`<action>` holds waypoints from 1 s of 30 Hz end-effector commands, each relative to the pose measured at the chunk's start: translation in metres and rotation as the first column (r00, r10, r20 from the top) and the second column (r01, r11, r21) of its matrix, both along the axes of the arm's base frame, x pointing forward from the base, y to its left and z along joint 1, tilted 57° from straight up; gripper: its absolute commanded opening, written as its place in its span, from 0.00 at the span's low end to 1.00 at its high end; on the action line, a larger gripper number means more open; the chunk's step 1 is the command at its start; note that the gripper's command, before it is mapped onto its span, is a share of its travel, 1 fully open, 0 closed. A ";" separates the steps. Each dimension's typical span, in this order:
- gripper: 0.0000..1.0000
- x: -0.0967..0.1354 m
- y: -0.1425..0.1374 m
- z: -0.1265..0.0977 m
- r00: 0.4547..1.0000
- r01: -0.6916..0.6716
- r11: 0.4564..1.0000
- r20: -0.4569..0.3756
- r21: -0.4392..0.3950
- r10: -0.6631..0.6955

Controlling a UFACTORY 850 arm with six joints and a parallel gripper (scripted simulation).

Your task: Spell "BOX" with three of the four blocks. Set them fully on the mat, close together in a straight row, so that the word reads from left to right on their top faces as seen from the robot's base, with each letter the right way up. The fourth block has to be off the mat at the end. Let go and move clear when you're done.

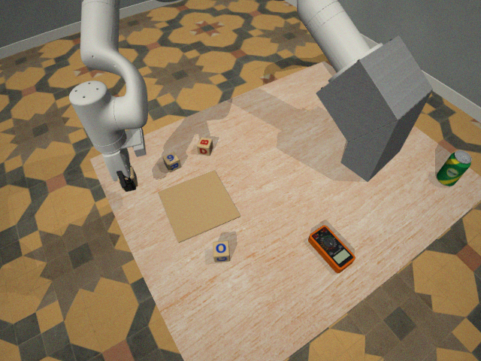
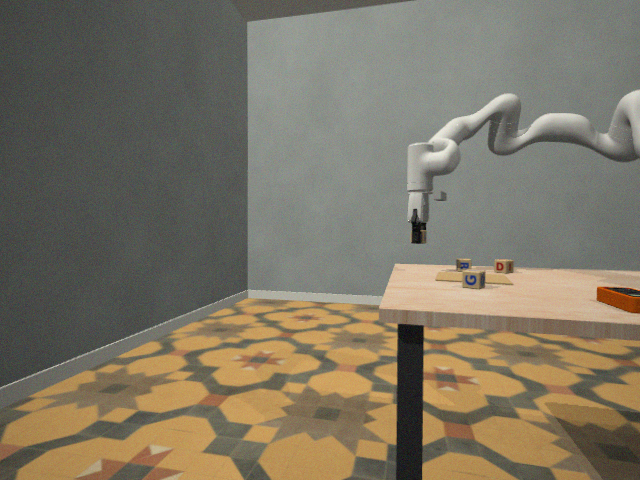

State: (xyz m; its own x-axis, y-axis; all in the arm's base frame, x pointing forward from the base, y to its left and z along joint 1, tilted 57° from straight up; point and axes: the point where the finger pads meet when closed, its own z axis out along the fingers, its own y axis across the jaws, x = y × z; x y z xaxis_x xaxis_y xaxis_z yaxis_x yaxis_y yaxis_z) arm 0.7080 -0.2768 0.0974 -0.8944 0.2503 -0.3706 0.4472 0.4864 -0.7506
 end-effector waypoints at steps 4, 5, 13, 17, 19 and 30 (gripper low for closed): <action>0.44 -0.010 0.005 -0.005 0.987 -0.089 0.996 -0.134 0.005 0.088; 0.44 -0.011 0.005 -0.005 0.984 -0.097 0.995 -0.147 0.006 0.097; 0.44 -0.021 0.008 -0.010 0.949 -0.173 0.985 -0.264 0.022 0.172; 0.44 -0.030 0.011 -0.015 0.901 -0.238 0.970 -0.364 0.044 0.237; 0.44 -0.034 0.012 -0.016 0.878 -0.262 0.964 -0.401 0.055 0.261; 0.44 -0.050 0.017 -0.023 0.754 -0.359 0.927 -0.551 0.112 0.358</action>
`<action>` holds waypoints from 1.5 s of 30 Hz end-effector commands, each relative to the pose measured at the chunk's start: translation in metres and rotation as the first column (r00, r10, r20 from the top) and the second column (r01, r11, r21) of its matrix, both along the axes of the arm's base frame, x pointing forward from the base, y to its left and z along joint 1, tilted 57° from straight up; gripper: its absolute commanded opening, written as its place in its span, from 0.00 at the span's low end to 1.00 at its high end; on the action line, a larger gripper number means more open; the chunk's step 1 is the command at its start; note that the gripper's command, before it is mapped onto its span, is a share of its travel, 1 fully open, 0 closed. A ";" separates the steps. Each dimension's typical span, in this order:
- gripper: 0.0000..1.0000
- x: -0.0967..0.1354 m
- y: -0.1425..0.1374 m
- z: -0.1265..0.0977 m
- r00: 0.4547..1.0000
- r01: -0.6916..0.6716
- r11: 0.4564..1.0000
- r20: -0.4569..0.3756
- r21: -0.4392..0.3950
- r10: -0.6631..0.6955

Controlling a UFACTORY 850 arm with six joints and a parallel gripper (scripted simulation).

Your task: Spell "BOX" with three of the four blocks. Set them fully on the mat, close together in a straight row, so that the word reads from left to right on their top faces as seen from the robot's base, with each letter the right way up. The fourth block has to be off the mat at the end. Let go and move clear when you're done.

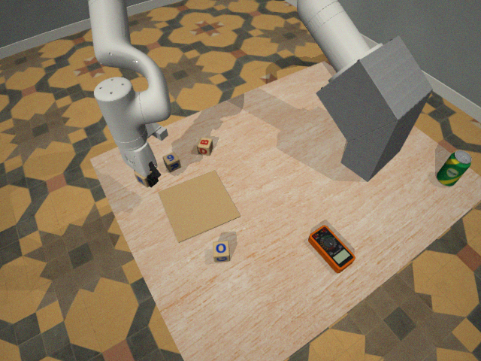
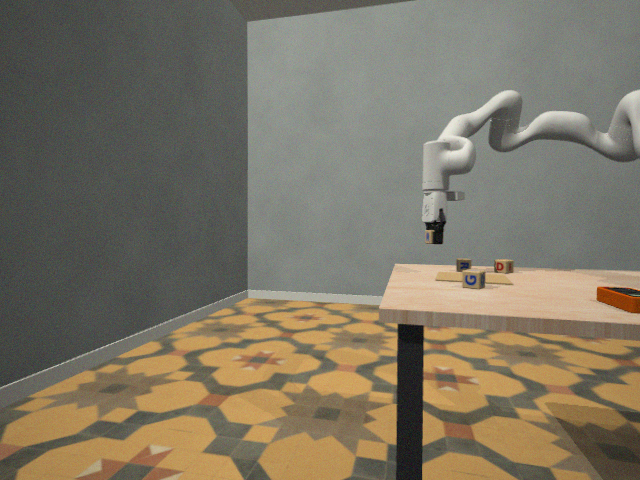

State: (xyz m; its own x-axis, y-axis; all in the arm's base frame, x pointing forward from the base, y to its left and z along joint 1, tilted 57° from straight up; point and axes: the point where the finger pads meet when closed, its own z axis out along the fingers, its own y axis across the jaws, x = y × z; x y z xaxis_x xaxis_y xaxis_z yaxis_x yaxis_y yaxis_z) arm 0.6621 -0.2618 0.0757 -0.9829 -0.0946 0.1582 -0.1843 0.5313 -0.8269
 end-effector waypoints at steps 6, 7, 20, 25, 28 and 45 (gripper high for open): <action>0.44 -0.018 0.006 -0.007 0.970 -0.131 0.991 -0.205 0.017 0.131; 0.44 -0.020 0.007 -0.007 0.963 -0.144 0.989 -0.225 0.020 0.145; 0.44 -0.044 0.013 -0.016 0.841 -0.290 0.954 -0.454 0.078 0.293; 0.44 -0.054 0.016 -0.019 0.771 -0.343 0.933 -0.535 0.111 0.347; 0.44 -0.060 0.017 -0.020 0.723 -0.371 0.919 -0.579 0.134 0.376; 0.44 -0.095 0.026 -0.029 0.400 -0.492 0.823 -0.766 0.285 0.504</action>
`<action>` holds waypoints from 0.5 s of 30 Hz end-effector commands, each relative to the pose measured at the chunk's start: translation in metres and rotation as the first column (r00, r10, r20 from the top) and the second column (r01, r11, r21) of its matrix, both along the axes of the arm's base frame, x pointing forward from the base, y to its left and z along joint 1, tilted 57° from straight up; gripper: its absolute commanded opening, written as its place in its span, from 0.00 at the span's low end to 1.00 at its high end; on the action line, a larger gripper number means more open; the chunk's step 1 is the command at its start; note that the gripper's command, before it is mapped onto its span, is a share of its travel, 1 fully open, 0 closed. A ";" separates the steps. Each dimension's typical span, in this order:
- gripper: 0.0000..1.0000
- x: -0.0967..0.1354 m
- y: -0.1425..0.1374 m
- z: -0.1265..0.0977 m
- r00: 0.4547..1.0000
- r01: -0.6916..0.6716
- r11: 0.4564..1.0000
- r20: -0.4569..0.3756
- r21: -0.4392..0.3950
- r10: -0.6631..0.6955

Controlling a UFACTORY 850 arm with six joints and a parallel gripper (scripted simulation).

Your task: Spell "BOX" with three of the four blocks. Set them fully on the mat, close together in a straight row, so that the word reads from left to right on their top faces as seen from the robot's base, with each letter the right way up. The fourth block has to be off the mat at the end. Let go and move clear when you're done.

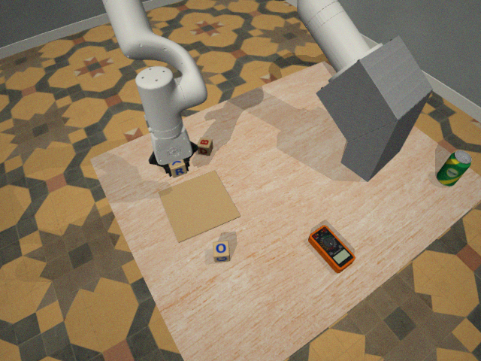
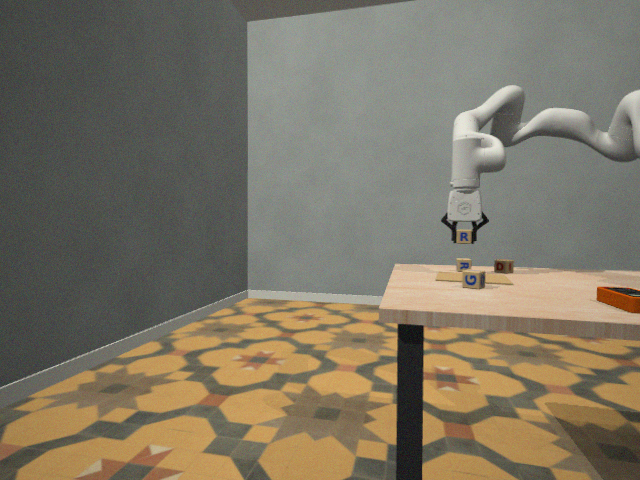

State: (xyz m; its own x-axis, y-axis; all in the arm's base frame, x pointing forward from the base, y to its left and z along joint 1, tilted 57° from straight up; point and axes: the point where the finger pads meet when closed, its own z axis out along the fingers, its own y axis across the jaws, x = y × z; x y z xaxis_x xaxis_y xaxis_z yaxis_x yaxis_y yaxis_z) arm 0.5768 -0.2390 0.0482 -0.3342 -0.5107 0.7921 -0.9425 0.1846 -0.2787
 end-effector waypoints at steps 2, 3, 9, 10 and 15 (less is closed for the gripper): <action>0.44 -0.013 0.004 -0.003 0.988 -0.082 0.997 -0.129 0.011 0.082; 0.44 -0.014 0.004 -0.003 0.987 -0.086 0.996 -0.136 0.011 0.087; 0.44 -0.015 0.004 -0.003 0.985 -0.092 0.996 -0.145 0.012 0.093; 0.44 -0.015 0.004 -0.003 0.985 -0.092 0.996 -0.145 0.012 0.093; 0.44 -0.015 0.004 -0.003 0.985 -0.092 0.996 -0.145 0.012 0.093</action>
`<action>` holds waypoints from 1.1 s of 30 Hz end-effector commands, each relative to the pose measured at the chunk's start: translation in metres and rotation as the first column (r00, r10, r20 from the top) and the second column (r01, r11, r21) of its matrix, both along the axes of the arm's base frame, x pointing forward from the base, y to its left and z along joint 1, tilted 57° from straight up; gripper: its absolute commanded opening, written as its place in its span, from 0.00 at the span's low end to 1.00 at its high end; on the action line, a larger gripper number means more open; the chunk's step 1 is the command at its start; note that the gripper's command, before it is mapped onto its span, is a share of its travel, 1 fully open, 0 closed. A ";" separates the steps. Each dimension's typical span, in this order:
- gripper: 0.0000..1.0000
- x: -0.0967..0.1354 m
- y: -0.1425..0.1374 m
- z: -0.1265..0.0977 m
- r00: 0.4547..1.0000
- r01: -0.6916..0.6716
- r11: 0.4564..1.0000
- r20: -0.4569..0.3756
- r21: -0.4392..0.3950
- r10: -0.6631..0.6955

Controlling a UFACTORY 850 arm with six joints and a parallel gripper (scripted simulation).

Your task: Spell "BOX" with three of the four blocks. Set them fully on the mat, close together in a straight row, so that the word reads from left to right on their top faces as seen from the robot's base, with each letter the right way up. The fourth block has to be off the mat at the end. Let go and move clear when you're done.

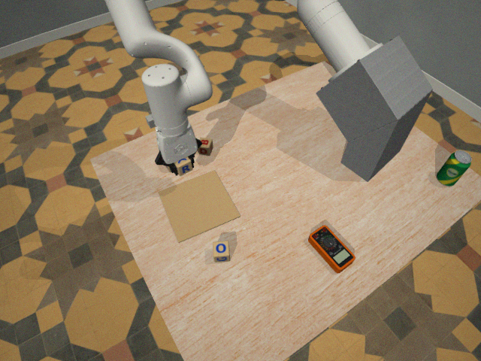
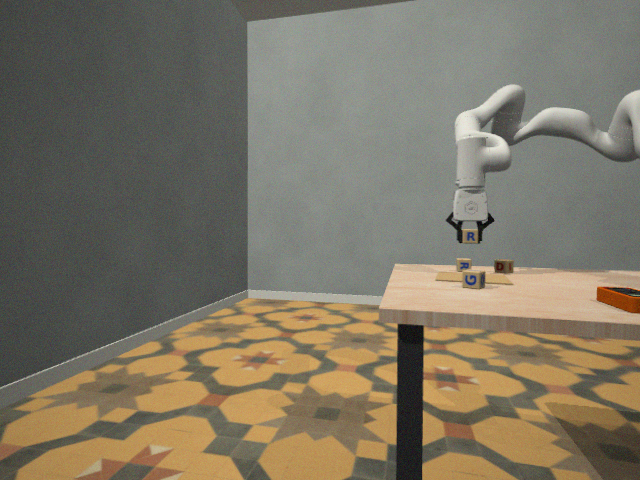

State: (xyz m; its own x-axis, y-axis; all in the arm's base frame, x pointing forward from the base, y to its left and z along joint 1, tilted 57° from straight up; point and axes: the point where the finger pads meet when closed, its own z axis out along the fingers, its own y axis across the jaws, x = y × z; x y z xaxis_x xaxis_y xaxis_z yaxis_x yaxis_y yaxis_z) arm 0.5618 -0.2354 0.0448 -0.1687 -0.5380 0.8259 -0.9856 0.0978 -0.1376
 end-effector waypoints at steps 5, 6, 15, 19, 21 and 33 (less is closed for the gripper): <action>0.44 0.000 0.000 0.000 1.000 -0.002 1.000 -0.001 0.000 0.002; 0.44 0.000 0.000 0.000 1.000 -0.002 1.000 -0.001 0.000 0.002; 0.44 0.000 -0.012 -0.008 1.000 -0.002 1.000 -0.002 0.000 0.002; 0.44 0.000 -0.026 -0.017 1.000 -0.002 1.000 -0.002 0.000 0.002; 0.44 0.000 -0.034 -0.022 1.000 -0.002 1.000 -0.002 0.000 0.002; 0.44 0.000 -0.071 -0.046 1.000 -0.002 1.000 -0.002 0.000 0.002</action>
